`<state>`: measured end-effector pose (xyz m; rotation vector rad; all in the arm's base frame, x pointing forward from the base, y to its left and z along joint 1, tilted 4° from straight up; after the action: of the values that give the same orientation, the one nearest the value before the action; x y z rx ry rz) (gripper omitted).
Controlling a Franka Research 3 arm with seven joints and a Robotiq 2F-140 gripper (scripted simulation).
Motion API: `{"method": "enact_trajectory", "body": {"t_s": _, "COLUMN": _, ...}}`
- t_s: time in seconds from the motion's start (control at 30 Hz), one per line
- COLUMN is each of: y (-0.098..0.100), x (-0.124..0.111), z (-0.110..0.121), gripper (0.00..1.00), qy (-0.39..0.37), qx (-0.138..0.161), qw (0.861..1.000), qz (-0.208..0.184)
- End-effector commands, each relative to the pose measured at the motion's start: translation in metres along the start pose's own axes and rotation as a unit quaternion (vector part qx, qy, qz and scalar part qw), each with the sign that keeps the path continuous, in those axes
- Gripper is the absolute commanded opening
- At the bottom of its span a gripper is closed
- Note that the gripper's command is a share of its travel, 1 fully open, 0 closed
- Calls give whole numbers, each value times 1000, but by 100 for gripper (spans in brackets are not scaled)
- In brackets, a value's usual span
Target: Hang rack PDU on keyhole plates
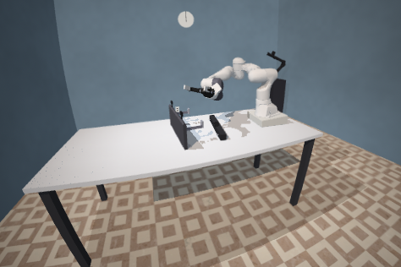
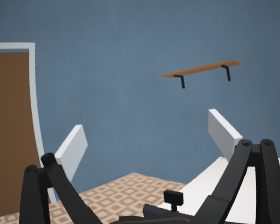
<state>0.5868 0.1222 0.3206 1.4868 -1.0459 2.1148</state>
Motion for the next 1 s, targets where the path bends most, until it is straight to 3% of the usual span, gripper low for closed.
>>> {"method": "enact_trajectory", "body": {"t_s": 0.0, "y": -2, "x": 12, "z": 3, "gripper": 100, "qy": 35, "qx": 9, "qw": 999, "qz": 10}}
{"method": "enact_trajectory", "body": {"t_s": 0.13, "y": -6, "x": 39, "z": 6, "gripper": 100, "qy": 119, "qx": 33, "qw": 992, "qz": 32}}
{"method": "enact_trajectory", "body": {"t_s": 0.23, "y": -9, "x": 69, "z": 3, "gripper": 100, "qy": 214, "qx": 65, "qw": 973, "qz": 58}}
{"method": "enact_trajectory", "body": {"t_s": 0.3, "y": -9, "x": 69, "z": 3, "gripper": 100, "qy": 214, "qx": 65, "qw": 973, "qz": 58}}
{"method": "enact_trajectory", "body": {"t_s": 0.43, "y": -11, "x": 112, "z": -13, "gripper": 100, "qy": 333, "qx": 114, "qw": 932, "qz": 89}}
{"method": "enact_trajectory", "body": {"t_s": 0.6, "y": -11, "x": 131, "z": -28, "gripper": 100, "qy": 441, "qx": 162, "qw": 875, "qz": 120}}
{"method": "enact_trajectory", "body": {"t_s": 0.8, "y": -4, "x": 149, "z": -59, "gripper": 100, "qy": 550, "qx": 227, "qw": 789, "qz": 154}}
{"method": "enact_trajectory", "body": {"t_s": 0.87, "y": -4, "x": 149, "z": -59, "gripper": 100, "qy": 550, "qx": 227, "qw": 789, "qz": 154}}
{"method": "enact_trajectory", "body": {"t_s": 0.9, "y": 0, "x": 152, "z": -69, "gripper": 100, "qy": 590, "qx": 254, "qw": 748, "qz": 168}}
{"method": "enact_trajectory", "body": {"t_s": 0.97, "y": 5, "x": 153, "z": -81, "gripper": 100, "qy": 616, "qx": 276, "qw": 716, "qz": 177}}
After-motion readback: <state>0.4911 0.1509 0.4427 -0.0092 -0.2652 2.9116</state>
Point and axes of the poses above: the point where the finger pads meet when closed, its own y axis back along the fingers, its own z axis across the jaws, x = y × z, the point moved 2 cm from there along y, back along the fingers, and after that the axes turned 8 degrees about y, right-handed, at the moved point
